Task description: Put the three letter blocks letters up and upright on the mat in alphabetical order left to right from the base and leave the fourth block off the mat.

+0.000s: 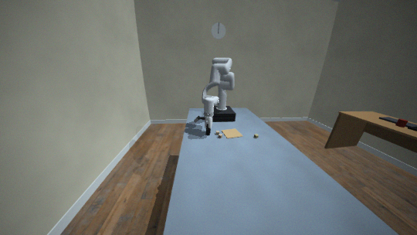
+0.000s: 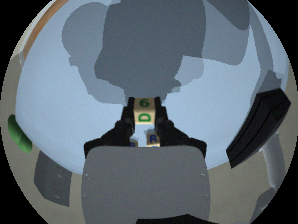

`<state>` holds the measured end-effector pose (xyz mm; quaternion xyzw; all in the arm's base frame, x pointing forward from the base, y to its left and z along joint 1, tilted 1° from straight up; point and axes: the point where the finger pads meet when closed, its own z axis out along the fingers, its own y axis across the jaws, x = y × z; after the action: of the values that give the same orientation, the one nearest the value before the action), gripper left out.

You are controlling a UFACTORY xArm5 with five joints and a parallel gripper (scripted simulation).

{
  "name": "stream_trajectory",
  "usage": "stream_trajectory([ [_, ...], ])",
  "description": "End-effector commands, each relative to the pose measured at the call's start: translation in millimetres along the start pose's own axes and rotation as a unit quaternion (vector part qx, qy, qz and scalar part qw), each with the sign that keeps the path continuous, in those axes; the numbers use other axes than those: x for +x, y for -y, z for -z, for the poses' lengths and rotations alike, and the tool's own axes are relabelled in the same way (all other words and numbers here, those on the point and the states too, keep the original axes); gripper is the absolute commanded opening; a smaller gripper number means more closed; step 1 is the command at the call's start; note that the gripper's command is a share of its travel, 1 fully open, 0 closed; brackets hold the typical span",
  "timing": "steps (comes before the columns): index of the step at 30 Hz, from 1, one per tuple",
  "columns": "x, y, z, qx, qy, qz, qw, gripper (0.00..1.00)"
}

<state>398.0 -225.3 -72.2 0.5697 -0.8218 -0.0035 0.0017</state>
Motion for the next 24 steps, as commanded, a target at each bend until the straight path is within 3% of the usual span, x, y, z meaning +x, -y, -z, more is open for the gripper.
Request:
stream_trajectory([
  [1, 0, 1, 1.1, 0.002, 0.000, 0.000, 1.000, 0.21],
  [7, 0, 1, 10.7, 0.002, 0.000, 0.000, 1.000, 0.21],
  [15, 1, 1, 64.1, 0.002, 0.000, 0.000, 1.000, 0.21],
  [17, 1, 1, 64.1, 0.002, 0.000, 0.000, 1.000, 0.21],
  [24, 1, 1, 98.8, 0.002, 0.000, 0.000, 1.000, 0.21],
])
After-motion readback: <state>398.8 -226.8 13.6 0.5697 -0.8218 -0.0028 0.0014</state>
